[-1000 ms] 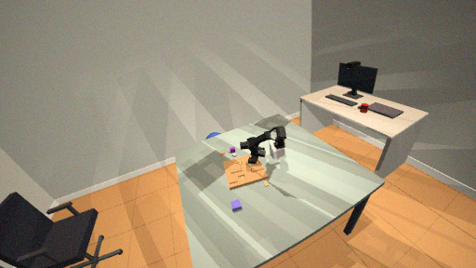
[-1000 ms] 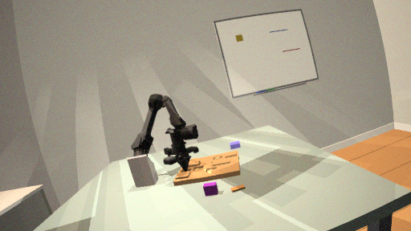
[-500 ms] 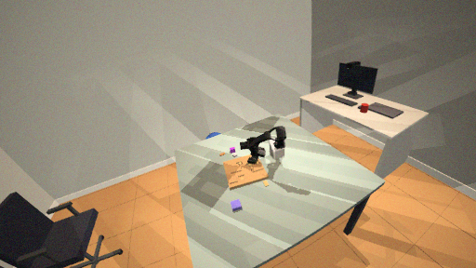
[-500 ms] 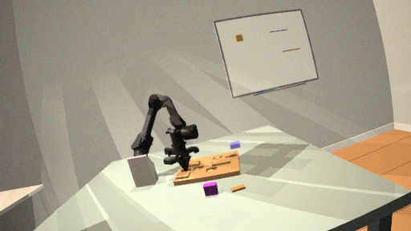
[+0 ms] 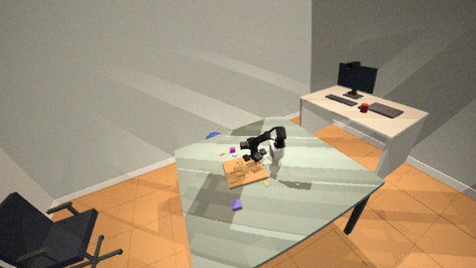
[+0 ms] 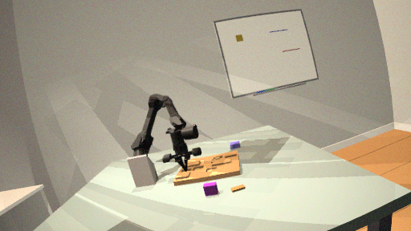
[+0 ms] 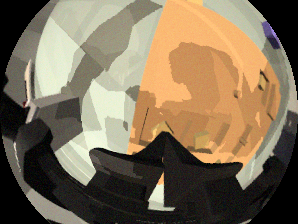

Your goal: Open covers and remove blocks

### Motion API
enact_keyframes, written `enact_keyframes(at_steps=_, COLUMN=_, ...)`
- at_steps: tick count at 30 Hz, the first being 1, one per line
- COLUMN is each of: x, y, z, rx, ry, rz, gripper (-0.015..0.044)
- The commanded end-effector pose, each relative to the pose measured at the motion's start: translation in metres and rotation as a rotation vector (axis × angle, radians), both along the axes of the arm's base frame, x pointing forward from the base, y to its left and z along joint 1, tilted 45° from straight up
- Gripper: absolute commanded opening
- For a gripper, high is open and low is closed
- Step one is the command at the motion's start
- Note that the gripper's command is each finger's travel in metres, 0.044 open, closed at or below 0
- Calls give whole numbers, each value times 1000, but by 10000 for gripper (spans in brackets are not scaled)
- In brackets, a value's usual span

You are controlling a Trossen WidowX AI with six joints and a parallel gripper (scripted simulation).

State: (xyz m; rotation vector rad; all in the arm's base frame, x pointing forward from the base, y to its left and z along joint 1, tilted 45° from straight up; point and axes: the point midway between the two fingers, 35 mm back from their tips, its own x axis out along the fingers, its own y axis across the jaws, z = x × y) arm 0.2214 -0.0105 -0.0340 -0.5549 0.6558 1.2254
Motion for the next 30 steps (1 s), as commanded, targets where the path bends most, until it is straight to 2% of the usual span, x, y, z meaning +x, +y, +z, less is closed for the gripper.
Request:
enact_keyframes(at_steps=1, x=2, y=2, z=0, rx=131, ry=416, rz=-445, gripper=0)
enact_keyframes(at_steps=4, x=2, y=2, z=0, rx=159, ry=508, rz=-544, gripper=0)
enact_keyframes(at_steps=21, x=-1, y=-3, z=4, rx=162, ry=519, rz=-556, gripper=0)
enact_keyframes(at_steps=25, x=-1, y=-4, z=5, rx=118, ry=376, rz=-402, gripper=0)
enact_keyframes(at_steps=30, x=-3, y=-5, z=7, rx=24, ry=62, rz=-65, gripper=0)
